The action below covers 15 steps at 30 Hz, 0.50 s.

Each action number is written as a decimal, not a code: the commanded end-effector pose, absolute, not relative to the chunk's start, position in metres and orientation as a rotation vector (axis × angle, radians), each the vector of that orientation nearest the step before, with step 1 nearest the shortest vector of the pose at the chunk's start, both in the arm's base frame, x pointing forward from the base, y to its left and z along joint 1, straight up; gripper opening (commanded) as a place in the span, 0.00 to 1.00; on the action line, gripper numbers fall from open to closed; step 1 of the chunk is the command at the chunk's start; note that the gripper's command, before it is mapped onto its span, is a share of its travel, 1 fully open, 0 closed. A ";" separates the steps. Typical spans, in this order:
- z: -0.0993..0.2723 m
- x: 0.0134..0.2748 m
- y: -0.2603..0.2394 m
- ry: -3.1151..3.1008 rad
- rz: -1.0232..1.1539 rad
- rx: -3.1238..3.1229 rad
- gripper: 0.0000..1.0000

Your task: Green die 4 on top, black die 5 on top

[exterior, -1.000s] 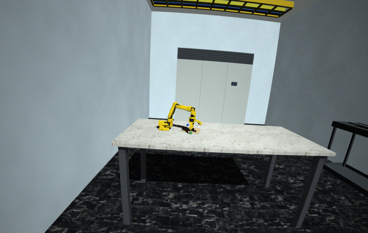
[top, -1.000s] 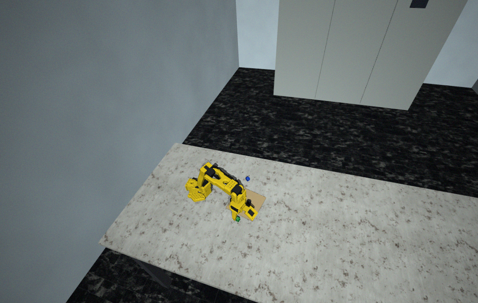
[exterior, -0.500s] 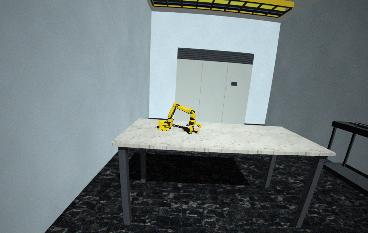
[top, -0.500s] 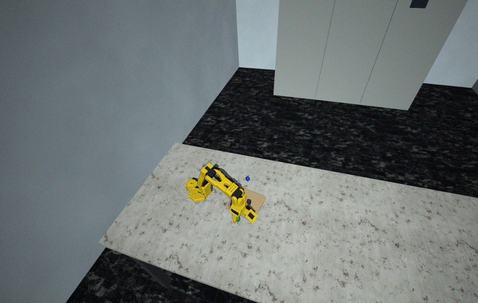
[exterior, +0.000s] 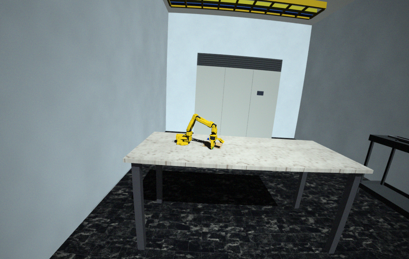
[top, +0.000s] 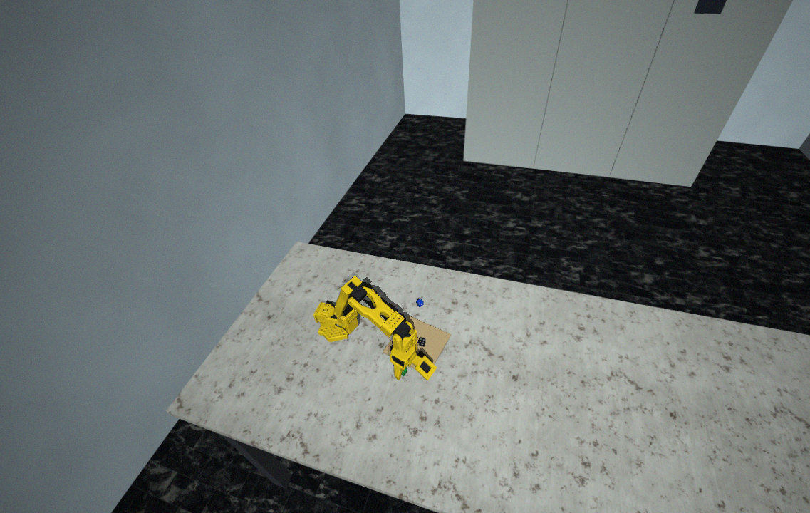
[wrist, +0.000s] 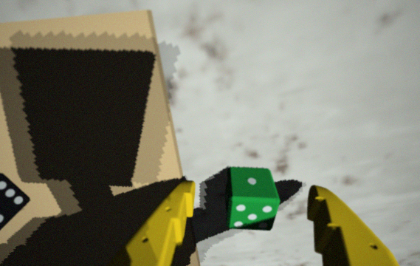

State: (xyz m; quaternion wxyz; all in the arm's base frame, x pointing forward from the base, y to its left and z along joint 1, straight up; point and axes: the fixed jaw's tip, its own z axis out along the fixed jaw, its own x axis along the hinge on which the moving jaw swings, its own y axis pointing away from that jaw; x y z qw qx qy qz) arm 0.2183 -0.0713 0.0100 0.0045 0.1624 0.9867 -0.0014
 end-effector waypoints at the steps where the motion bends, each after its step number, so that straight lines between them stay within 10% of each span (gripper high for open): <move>1: 0.013 0.220 -0.073 3.070 -0.009 0.501 0.25; 15: 0.013 0.220 -0.075 3.070 -0.010 0.501 0.22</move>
